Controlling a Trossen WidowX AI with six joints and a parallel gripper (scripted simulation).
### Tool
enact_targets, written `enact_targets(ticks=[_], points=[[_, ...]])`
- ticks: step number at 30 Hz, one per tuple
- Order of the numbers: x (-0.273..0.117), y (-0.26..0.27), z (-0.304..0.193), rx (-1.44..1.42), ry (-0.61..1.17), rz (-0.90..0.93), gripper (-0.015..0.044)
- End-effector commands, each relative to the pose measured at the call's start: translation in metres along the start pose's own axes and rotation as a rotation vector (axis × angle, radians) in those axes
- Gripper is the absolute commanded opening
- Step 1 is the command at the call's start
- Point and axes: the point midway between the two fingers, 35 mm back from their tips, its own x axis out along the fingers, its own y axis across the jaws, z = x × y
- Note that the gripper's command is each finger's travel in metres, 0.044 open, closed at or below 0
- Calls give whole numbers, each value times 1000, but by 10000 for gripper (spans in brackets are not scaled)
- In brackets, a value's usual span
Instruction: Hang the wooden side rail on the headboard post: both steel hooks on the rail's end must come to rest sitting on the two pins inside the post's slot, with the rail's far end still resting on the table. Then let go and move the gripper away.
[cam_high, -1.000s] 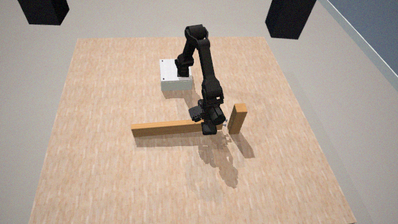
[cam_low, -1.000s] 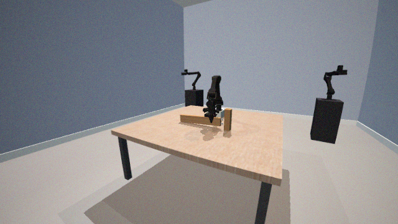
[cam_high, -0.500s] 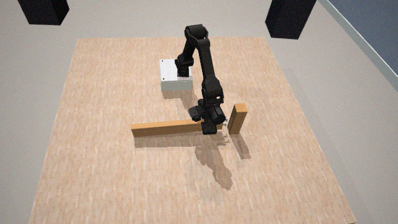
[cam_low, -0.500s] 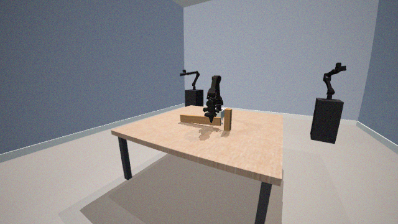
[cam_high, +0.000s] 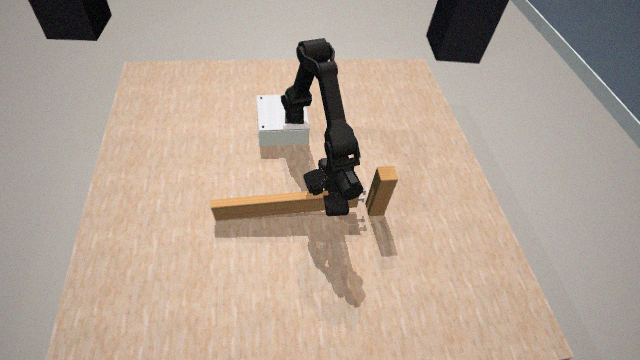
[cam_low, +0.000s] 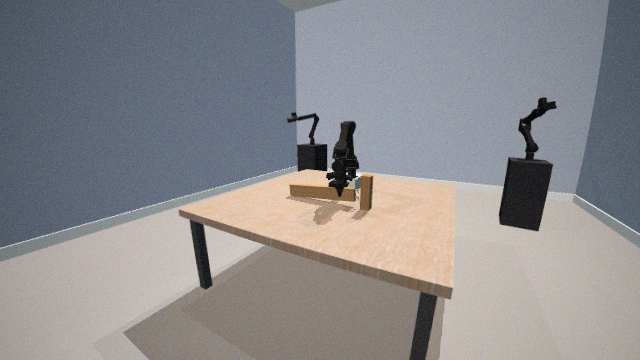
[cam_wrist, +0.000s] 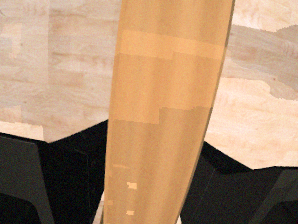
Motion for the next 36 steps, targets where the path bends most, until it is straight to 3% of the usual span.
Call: enact_targets(ticks=[1,36], points=[[-4,3,0,-1,-2,11,0],[-3,7,-4,-1,-2,11,0]])
